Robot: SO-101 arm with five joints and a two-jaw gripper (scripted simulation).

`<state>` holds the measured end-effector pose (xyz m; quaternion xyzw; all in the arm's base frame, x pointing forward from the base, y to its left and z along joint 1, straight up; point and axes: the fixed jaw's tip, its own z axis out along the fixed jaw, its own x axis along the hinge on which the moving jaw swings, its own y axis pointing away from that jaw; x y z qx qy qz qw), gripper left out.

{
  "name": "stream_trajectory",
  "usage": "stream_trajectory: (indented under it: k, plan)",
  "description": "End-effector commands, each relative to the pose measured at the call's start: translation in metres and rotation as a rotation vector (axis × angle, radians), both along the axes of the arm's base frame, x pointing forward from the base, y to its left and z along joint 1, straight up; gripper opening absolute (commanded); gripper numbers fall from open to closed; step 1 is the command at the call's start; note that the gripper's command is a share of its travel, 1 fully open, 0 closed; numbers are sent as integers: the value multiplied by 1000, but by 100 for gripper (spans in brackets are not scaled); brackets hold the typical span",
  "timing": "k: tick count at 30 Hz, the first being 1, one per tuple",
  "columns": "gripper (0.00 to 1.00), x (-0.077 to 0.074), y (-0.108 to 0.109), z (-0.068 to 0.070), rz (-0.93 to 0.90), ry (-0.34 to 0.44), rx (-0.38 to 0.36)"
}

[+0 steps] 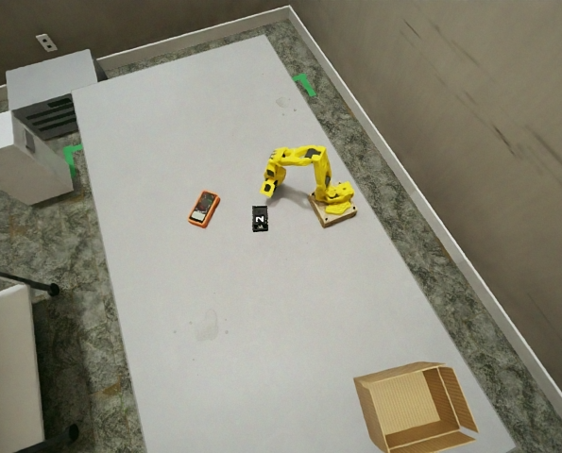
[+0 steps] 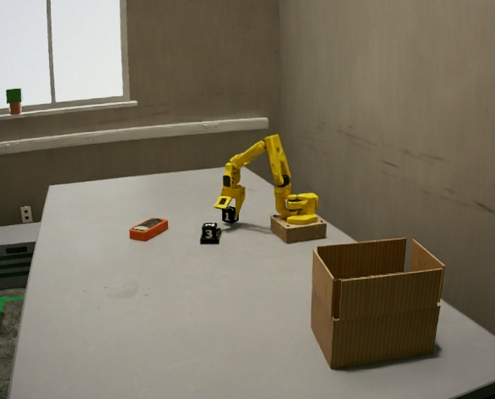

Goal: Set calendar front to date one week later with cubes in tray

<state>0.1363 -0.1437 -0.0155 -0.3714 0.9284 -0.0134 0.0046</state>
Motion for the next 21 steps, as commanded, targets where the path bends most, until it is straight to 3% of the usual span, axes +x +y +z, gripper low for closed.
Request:
stream_trajectory:
  k: [1,17,21]
  plan:
    - [0,-4,1,-3,-3,9,12]
    - [0,-3,1,-9,-3,9,12]
    - [5,-3,1,-9,-3,9,12]
